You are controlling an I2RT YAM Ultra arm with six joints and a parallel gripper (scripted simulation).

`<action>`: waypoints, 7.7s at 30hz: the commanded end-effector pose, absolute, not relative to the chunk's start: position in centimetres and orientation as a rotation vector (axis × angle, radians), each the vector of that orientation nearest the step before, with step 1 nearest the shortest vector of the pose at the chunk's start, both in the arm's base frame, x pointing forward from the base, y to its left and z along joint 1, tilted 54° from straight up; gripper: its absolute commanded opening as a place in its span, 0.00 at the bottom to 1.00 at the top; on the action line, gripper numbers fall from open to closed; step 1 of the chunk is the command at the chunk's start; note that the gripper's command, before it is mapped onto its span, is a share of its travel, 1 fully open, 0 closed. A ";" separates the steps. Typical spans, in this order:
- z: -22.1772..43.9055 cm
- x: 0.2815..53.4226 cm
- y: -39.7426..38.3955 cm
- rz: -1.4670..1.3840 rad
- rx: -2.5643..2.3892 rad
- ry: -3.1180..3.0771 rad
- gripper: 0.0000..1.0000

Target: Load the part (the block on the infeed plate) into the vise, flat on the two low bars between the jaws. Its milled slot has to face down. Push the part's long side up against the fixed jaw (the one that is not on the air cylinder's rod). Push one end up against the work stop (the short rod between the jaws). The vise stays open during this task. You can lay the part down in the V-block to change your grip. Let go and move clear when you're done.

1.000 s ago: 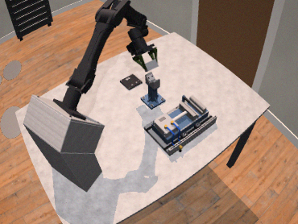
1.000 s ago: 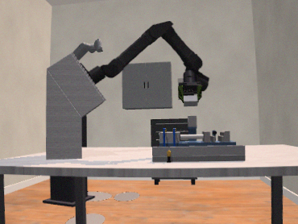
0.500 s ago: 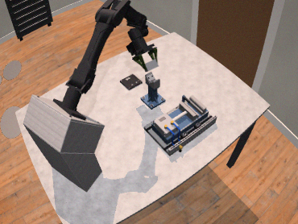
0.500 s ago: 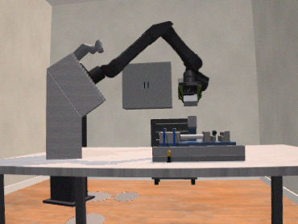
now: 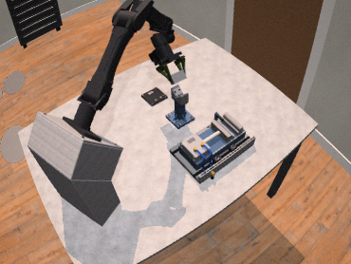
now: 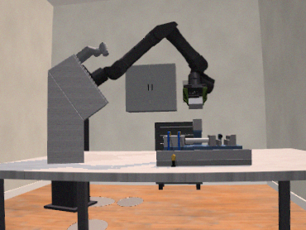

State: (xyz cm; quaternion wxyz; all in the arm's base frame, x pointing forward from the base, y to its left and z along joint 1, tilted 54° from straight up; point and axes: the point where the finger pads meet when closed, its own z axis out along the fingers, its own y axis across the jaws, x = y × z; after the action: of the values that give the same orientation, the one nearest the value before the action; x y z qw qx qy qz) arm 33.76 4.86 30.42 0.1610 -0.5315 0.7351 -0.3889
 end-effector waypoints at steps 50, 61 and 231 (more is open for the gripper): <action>30.6 34.9 4.6 -1.154 -1.477 2.096 0.00; 29.8 36.0 5.0 -1.155 -1.479 2.100 0.00; 27.9 39.3 6.7 -1.150 -1.469 2.091 0.81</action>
State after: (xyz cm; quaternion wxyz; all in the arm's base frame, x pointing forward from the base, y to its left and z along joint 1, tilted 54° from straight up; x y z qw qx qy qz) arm 39.16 7.07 26.47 0.1564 -0.5278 0.7339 -0.3980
